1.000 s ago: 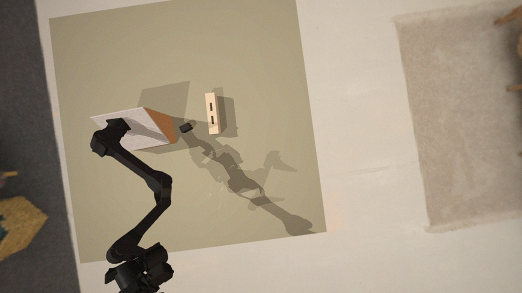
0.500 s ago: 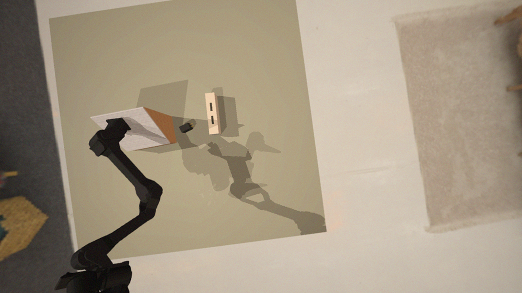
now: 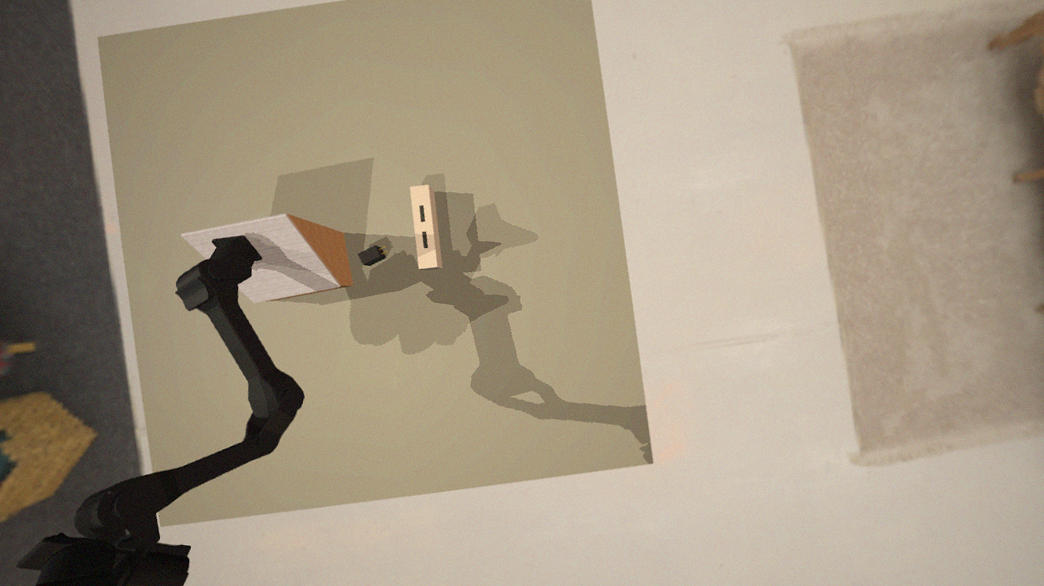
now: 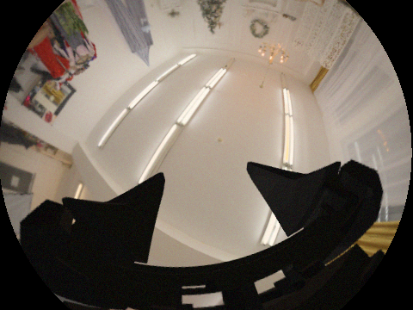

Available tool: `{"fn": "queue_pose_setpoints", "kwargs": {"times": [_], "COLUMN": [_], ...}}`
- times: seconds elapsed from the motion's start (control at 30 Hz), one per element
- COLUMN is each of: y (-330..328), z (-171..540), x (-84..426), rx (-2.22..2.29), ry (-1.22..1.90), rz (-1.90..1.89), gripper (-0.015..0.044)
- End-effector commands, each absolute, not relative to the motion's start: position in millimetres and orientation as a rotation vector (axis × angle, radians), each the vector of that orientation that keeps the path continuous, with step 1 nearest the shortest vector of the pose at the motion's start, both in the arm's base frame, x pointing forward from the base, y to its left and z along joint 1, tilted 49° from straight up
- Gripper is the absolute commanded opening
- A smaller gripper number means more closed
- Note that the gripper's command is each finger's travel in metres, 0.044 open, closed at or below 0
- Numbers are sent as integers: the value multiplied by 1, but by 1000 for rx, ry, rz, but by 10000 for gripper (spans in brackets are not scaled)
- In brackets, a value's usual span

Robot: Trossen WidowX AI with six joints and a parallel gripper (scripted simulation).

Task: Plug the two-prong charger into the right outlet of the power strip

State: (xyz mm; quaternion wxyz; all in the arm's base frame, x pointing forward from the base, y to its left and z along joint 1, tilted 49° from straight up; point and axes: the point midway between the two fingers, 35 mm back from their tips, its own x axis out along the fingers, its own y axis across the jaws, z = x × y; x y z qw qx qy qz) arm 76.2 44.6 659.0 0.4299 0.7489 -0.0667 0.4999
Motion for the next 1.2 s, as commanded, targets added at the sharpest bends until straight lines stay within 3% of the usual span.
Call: {"fn": "queue_pose_setpoints", "kwargs": {"times": [0.0,0.57,1.17], "y": [69,176,258], "z": [653,609,535], "x": [69,65,110], "rx": [1762,1325,929], "ry": [-181,-197,-155], "rz": [1222,1085,884], "gripper": [440,440,440]}}
